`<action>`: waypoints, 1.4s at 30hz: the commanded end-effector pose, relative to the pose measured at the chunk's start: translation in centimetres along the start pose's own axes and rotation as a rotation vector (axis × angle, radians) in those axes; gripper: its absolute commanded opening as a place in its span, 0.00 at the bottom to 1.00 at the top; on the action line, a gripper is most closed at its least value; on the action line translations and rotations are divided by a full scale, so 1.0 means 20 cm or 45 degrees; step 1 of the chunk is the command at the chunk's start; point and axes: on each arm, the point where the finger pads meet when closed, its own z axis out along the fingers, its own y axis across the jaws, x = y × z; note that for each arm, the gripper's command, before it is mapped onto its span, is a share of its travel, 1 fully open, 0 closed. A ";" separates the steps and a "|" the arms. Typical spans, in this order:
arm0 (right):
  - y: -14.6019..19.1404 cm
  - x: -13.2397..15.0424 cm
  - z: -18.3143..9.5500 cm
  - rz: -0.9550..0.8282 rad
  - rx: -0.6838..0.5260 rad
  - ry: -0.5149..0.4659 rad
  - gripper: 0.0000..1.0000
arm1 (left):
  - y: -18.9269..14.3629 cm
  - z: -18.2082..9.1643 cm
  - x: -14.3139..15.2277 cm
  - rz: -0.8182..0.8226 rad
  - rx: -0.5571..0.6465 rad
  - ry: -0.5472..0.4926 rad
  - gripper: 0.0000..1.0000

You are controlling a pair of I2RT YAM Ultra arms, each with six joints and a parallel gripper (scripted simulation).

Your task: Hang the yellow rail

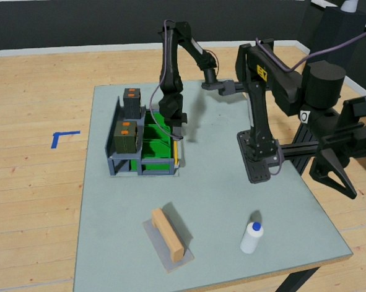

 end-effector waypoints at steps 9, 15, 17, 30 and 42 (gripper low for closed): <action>-0.01 -0.03 -0.02 -0.006 0.022 -0.024 0.00 | 0.01 -0.05 -0.01 0.014 -0.008 -0.004 1.00; -0.01 -0.03 -0.02 -0.005 0.022 -0.023 0.00 | 0.01 -0.05 -0.01 0.014 -0.008 -0.004 1.00; -0.01 -0.03 -0.02 -0.005 0.022 -0.023 0.00 | 0.01 -0.05 -0.01 0.014 -0.008 -0.004 1.00; 0.00 -0.02 0.01 -0.009 0.013 -0.006 0.00 | 0.01 -0.05 -0.01 0.014 -0.008 -0.004 1.00; 0.00 -0.02 0.01 -0.011 0.013 -0.013 0.00 | 0.01 -0.05 -0.01 0.014 -0.008 -0.004 1.00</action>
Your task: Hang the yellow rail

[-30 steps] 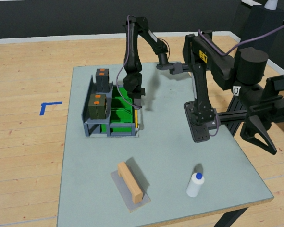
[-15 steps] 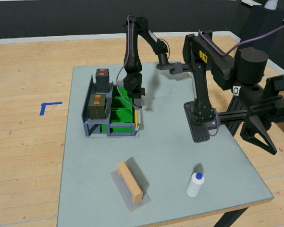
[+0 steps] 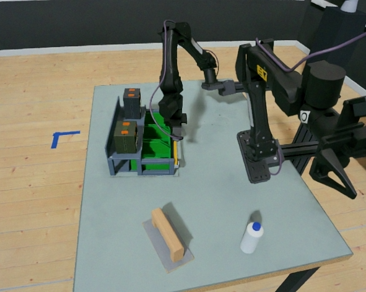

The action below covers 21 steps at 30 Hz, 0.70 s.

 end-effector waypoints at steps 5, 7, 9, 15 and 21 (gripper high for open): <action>0.00 -0.01 0.00 -0.010 0.008 -0.007 0.00 | 0.01 -0.05 -0.01 0.014 -0.008 -0.004 1.00; -0.01 -0.01 -0.01 -0.003 0.014 -0.018 0.00 | 0.01 -0.05 -0.01 0.014 -0.008 -0.004 1.00; -0.01 -0.01 -0.01 -0.002 0.014 -0.018 0.00 | 0.01 -0.05 -0.01 0.014 -0.008 -0.004 1.00; 0.01 -0.02 0.00 -0.012 0.014 -0.012 0.00 | 0.01 -0.05 -0.01 0.014 -0.008 -0.004 1.00; 0.01 -0.01 0.02 -0.015 0.009 -0.004 0.00 | 0.01 -0.05 -0.01 0.014 -0.008 -0.004 1.00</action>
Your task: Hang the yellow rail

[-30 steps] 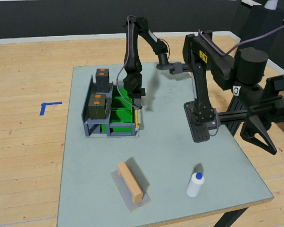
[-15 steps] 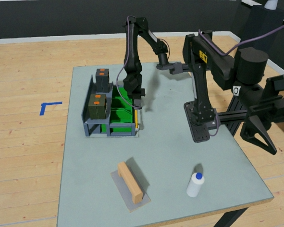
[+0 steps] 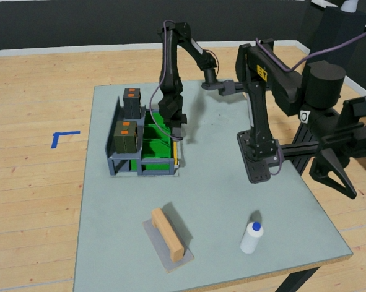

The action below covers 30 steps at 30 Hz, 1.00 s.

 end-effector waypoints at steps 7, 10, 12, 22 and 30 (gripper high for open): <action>0.02 0.00 0.01 -0.018 0.008 0.001 0.00 | 0.01 -0.05 -0.01 0.014 -0.008 -0.004 1.00; 0.02 0.00 0.01 -0.018 0.007 0.001 0.00 | 0.01 -0.05 -0.01 0.014 -0.008 -0.004 1.00; 0.02 0.00 0.01 -0.018 0.007 0.002 0.00 | 0.01 -0.05 -0.01 0.014 -0.008 -0.004 1.00; 0.02 0.00 0.02 -0.019 0.006 0.004 0.00 | 0.01 -0.05 -0.01 0.014 -0.008 -0.004 1.00; -0.01 -0.02 -0.02 -0.006 0.019 -0.021 0.00 | 0.01 -0.05 -0.01 0.014 -0.008 -0.004 1.00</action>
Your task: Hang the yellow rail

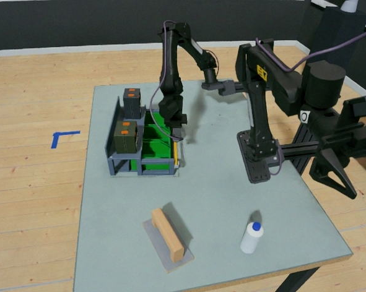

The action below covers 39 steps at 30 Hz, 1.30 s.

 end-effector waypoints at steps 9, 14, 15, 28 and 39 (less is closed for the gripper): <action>0.00 0.00 0.01 -0.008 0.011 -0.006 0.00 | 0.01 -0.05 -0.01 0.014 -0.008 -0.004 1.00; 0.01 -0.01 0.01 -0.020 0.011 -0.007 0.00 | 0.01 -0.05 -0.01 0.014 -0.008 -0.004 1.00; 0.00 -0.02 0.00 -0.015 0.015 -0.016 0.00 | 0.01 -0.05 -0.01 0.014 -0.008 -0.004 1.00; 0.01 0.00 0.02 -0.014 0.007 -0.001 0.00 | 0.01 -0.05 -0.01 0.014 -0.008 -0.004 1.00; 0.00 -0.01 0.01 -0.009 0.015 -0.013 0.00 | 0.01 -0.05 -0.01 0.014 -0.008 -0.004 1.00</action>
